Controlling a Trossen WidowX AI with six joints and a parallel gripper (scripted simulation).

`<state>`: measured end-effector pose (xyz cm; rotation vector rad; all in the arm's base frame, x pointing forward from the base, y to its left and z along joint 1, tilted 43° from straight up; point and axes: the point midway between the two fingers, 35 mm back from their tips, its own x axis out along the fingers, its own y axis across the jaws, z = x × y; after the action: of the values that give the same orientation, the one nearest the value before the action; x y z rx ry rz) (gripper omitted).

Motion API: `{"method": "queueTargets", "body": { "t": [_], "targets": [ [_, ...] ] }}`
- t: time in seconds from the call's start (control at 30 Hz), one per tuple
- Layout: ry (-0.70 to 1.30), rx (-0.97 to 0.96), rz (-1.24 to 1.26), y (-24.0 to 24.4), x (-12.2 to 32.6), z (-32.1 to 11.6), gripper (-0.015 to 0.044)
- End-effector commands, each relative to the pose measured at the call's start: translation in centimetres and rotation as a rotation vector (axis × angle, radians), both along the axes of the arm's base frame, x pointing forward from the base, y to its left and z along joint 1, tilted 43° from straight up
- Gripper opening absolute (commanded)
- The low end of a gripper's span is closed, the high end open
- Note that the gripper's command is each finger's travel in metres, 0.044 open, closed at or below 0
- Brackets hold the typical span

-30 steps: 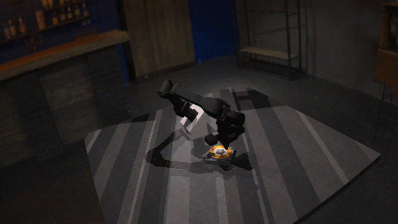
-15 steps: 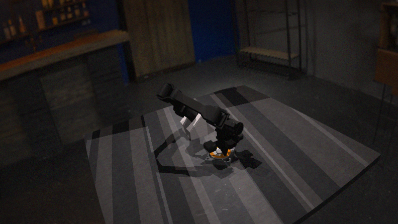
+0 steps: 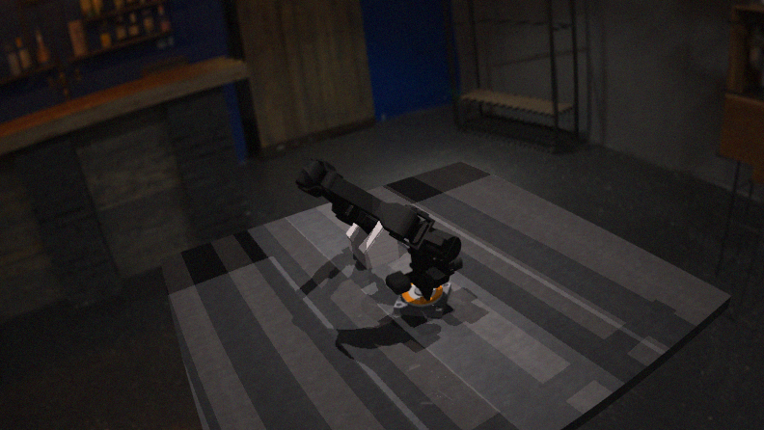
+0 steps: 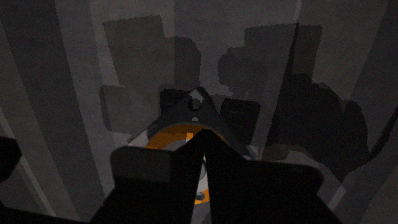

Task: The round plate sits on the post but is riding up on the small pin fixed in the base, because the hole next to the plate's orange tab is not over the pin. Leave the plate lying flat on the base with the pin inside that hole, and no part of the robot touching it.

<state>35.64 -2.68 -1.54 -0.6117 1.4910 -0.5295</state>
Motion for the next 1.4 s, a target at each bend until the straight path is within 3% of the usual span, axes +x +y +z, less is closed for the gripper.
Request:
{"method": "queueTargets", "body": {
  "t": [0.0,1.37],
  "targets": [
    [0.001,-0.012,-0.006,-0.8,-0.2,0.5,0.0000],
    [0.003,-0.013,-0.006,-2.6,-2.7,2.1,0.0000]
  ]
}}
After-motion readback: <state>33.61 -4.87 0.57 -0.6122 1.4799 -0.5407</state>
